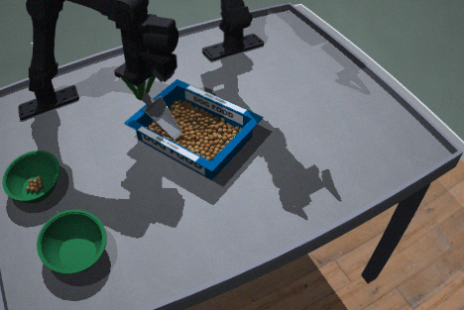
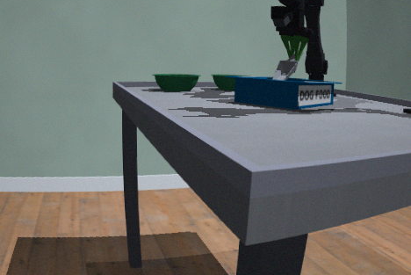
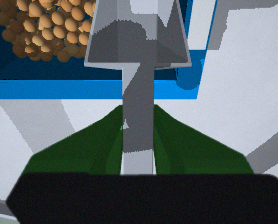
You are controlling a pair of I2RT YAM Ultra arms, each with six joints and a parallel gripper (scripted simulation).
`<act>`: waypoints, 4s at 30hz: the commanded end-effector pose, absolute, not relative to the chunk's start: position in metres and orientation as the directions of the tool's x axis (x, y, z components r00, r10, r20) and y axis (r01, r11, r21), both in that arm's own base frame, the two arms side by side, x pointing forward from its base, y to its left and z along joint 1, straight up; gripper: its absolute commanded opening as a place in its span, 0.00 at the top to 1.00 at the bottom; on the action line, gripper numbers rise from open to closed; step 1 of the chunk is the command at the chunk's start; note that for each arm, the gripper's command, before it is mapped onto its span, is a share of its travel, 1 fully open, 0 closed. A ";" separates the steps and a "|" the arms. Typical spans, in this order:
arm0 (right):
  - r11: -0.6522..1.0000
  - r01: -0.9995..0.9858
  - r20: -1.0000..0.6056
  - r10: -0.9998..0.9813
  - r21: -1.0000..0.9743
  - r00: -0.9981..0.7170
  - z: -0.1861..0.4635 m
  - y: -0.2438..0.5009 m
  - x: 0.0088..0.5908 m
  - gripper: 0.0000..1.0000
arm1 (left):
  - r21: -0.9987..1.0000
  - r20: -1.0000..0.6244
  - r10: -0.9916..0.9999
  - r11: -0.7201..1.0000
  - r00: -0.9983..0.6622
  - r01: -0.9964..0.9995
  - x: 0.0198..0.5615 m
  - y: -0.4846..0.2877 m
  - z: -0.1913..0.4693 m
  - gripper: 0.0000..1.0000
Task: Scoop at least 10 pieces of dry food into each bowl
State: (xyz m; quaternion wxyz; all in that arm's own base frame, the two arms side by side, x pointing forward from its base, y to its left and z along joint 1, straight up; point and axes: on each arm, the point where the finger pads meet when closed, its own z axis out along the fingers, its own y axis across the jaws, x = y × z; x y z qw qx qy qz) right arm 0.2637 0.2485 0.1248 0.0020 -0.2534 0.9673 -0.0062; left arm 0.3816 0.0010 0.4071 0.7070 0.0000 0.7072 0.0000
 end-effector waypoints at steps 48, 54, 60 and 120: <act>0.868 -0.497 -0.083 -0.495 0.001 -0.865 0.125 0.255 0.267 1.00 | 0.000 -0.999 0.000 1.000 0.055 0.000 0.376 0.001 0.428 0.00; 0.870 -0.493 -0.050 -0.493 -0.008 -0.869 0.111 0.254 0.271 1.00 | 0.000 -0.999 0.000 1.000 0.055 0.000 0.376 0.001 0.428 0.00; 0.873 -0.487 -0.043 -0.487 -0.010 -0.872 0.107 0.254 0.276 1.00 | 0.000 -0.999 0.000 1.000 0.055 0.000 0.376 0.001 0.428 0.00; 0.871 -0.491 -0.046 -0.491 -0.003 -0.870 0.129 0.248 0.253 1.00 | 0.000 -0.999 0.000 1.000 0.055 0.000 0.376 0.001 0.428 0.00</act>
